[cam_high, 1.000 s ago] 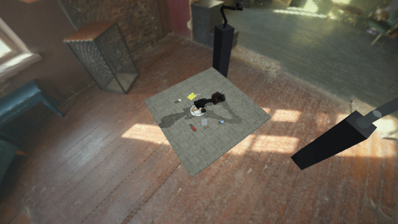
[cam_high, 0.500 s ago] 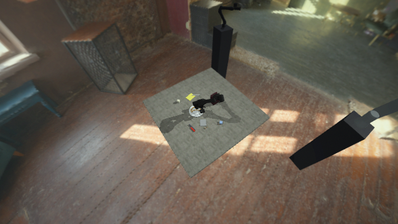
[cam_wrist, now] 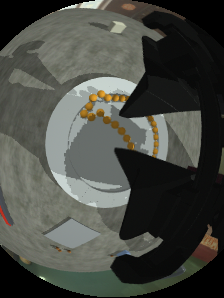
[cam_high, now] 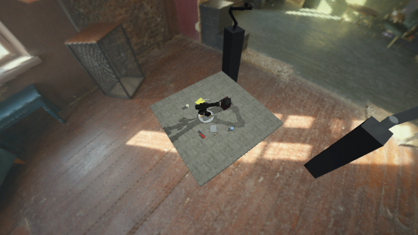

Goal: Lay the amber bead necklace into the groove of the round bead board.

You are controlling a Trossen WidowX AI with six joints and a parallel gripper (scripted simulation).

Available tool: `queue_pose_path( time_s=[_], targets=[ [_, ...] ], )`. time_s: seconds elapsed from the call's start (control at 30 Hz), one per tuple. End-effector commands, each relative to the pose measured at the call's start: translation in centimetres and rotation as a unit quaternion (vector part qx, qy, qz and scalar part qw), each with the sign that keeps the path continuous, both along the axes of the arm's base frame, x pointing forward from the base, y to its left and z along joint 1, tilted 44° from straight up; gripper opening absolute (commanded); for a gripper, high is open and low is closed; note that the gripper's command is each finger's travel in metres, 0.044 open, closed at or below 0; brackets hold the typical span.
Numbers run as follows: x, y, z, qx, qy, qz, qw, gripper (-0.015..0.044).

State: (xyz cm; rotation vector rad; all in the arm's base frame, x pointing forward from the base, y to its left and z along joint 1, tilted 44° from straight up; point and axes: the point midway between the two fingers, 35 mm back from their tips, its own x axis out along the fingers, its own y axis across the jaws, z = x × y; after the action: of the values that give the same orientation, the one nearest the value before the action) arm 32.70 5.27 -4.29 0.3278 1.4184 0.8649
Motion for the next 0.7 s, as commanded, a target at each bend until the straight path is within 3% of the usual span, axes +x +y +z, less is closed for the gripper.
queue_pose_path(
  time_s=[0.0, 0.13, 0.67],
  targets=[
    [2.4, -2.0, -1.3, 0.007, -0.071, 0.083, 0.994, 0.012],
    [3.7, -3.2, -2.1, 0.013, -0.114, 0.132, 0.985, 0.012],
    [3.8, -2.5, -2.6, 0.011, -0.12, 0.132, 0.984, 0.012]
  ],
)
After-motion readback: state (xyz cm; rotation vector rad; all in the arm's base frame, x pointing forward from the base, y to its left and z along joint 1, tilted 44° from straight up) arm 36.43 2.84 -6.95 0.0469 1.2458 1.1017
